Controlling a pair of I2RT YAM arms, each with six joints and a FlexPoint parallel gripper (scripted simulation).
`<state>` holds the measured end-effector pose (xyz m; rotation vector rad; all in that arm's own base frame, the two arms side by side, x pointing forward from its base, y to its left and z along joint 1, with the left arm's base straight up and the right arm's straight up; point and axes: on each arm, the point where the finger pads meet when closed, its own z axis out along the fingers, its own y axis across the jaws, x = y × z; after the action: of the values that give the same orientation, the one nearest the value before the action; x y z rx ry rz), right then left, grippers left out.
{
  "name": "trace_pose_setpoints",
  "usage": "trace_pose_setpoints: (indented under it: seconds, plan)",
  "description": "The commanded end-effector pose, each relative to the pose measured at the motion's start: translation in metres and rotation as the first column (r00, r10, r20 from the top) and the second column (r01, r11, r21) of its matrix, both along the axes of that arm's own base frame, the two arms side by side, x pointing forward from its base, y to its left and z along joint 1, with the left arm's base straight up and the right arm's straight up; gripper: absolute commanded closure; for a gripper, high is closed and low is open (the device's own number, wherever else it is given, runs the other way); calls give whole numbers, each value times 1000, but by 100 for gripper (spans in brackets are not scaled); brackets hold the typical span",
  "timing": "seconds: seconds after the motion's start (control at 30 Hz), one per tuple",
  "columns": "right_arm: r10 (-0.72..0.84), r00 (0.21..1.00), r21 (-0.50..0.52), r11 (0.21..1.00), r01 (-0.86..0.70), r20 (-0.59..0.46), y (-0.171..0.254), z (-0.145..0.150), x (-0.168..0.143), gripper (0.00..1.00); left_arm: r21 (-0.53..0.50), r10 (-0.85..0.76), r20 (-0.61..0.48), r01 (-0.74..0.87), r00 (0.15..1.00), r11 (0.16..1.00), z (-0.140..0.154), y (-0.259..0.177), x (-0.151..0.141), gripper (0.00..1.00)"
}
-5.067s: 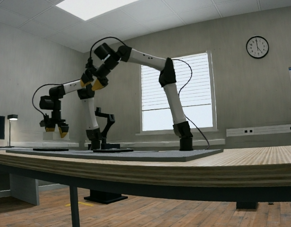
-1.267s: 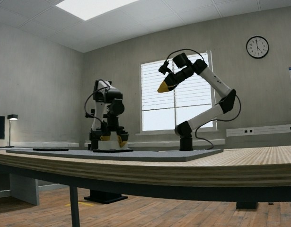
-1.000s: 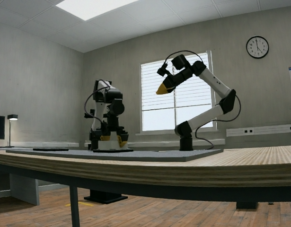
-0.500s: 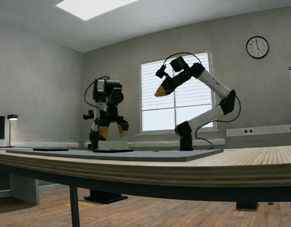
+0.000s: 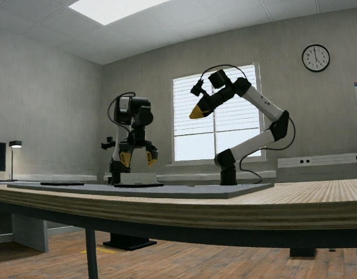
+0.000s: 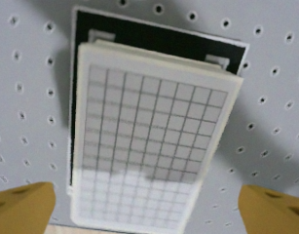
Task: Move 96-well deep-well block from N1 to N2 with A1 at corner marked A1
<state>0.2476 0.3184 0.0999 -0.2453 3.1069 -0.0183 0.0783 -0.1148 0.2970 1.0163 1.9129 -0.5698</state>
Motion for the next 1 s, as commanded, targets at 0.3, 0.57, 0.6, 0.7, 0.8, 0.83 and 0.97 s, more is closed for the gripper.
trace_pose_setpoints:
  seconds: [0.3, 0.57, 0.6, 0.7, 0.8, 0.83, 0.97]
  plan:
    - [510, 797, 104, 818, -566, 325, -9, 74, -13, 0, -10, -4, 0, 4, 1000, 1000, 2, -1, 0, 0]
    - [624, 662, 82, 699, -710, 416, -24, 93, -24, 0, -10, -4, 0, 4, 1000, 1000, 2, -1, 0, 0]
    - [626, 658, 82, 696, -714, 419, -25, 94, -24, 0, -10, -4, 0, 4, 1000, 1000, 2, -1, 0, 0]
    - [627, 655, 81, 693, -716, 421, -26, 94, -25, 0, -10, -4, 0, 4, 1000, 1000, 2, -1, 0, 0]
    - [616, 675, 78, 713, -697, 406, -31, 93, -26, 0, -10, -4, 0, 4, 1000, 1000, 2, -1, 0, 0]
    - [618, 677, 77, 713, -697, 400, -31, 90, -25, 0, -10, -4, 0, 4, 1000, 1000, 2, -1, 0, 0]
    - [615, 672, 79, 711, -699, 414, -28, 96, -24, 0, -10, -4, 0, 4, 1000, 1000, 2, -1, 0, 0]
